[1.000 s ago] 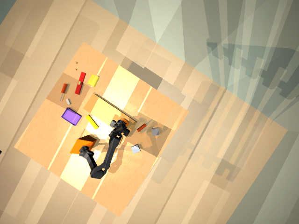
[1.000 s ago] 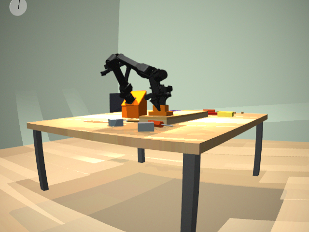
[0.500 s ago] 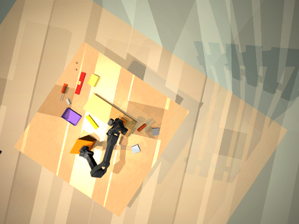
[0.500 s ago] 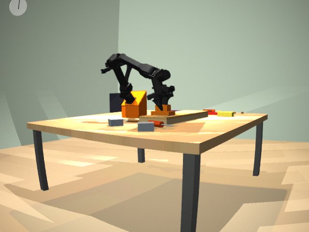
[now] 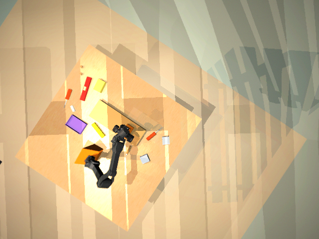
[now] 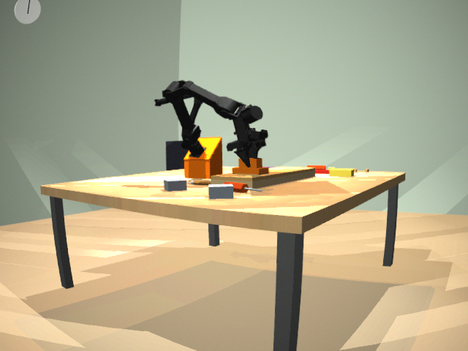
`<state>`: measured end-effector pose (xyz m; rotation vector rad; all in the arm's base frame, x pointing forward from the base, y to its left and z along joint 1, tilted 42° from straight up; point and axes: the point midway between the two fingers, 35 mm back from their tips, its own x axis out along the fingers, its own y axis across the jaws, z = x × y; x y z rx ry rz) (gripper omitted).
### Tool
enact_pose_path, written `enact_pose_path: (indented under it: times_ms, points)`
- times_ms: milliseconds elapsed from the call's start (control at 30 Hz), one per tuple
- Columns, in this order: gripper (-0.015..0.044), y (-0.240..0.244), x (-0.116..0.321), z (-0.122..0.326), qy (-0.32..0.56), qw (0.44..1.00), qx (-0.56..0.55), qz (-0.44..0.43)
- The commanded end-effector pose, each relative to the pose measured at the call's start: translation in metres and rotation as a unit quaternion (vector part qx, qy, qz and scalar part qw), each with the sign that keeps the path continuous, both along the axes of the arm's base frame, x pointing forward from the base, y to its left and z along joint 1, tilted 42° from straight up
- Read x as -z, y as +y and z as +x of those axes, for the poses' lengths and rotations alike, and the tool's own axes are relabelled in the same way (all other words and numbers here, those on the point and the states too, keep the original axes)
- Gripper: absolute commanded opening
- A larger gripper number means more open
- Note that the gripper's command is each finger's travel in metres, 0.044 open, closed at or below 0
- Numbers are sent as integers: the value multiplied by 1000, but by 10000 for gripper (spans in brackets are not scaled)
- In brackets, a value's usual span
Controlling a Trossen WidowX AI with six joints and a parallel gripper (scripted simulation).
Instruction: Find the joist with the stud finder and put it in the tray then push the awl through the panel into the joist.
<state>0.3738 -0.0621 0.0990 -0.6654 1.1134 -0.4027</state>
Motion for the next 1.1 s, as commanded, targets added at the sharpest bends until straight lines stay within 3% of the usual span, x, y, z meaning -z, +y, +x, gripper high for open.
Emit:
enact_pose_path:
  times_ms: [0, 1067]
  points:
    - [0, 6, 7, -1, 2, 1000, -1, 0]
    - [0, 44, 41, -2, 2, 1000, -1, 1]
